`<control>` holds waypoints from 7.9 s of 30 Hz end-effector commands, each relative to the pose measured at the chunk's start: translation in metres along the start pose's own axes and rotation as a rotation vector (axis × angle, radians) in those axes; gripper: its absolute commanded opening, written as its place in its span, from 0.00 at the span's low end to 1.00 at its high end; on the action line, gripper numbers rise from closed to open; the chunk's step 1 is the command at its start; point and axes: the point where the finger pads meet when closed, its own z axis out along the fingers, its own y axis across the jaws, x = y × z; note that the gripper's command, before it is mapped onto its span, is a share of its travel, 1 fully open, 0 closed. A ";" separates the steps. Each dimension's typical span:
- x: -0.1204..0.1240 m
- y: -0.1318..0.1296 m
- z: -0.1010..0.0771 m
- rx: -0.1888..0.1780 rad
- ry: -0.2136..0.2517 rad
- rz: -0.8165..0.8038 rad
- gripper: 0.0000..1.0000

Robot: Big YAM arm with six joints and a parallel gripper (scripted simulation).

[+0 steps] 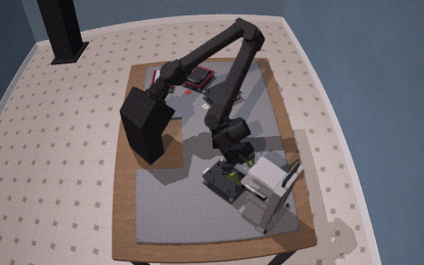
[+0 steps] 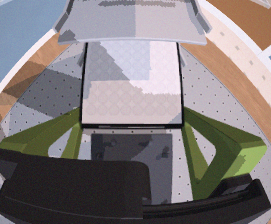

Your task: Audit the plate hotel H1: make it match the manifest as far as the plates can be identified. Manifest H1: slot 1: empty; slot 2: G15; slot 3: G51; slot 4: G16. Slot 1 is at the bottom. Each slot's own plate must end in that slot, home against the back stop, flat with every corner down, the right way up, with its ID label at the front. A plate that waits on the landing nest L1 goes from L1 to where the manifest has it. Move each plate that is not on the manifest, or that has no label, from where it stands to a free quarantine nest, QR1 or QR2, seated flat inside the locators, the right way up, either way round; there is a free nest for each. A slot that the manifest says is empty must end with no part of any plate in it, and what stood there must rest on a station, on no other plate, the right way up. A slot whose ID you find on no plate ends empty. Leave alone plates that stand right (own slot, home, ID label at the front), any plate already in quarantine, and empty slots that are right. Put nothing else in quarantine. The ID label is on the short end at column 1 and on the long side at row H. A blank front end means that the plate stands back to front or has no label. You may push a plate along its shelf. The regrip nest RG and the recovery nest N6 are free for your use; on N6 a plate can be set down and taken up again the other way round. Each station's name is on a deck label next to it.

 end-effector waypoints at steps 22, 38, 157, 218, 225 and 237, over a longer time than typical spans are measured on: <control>-0.016 0.001 -0.018 -0.006 -0.037 -0.017 1.00; 0.005 -0.001 -0.033 -0.004 -0.027 -0.013 1.00; 0.029 0.005 -0.040 -0.009 -0.003 0.002 0.00; 0.008 0.002 -0.015 -0.006 0.001 0.007 0.00; 0.004 0.002 -0.010 -0.004 0.003 0.009 0.00; 0.000 0.001 -0.005 -0.002 0.006 0.011 0.00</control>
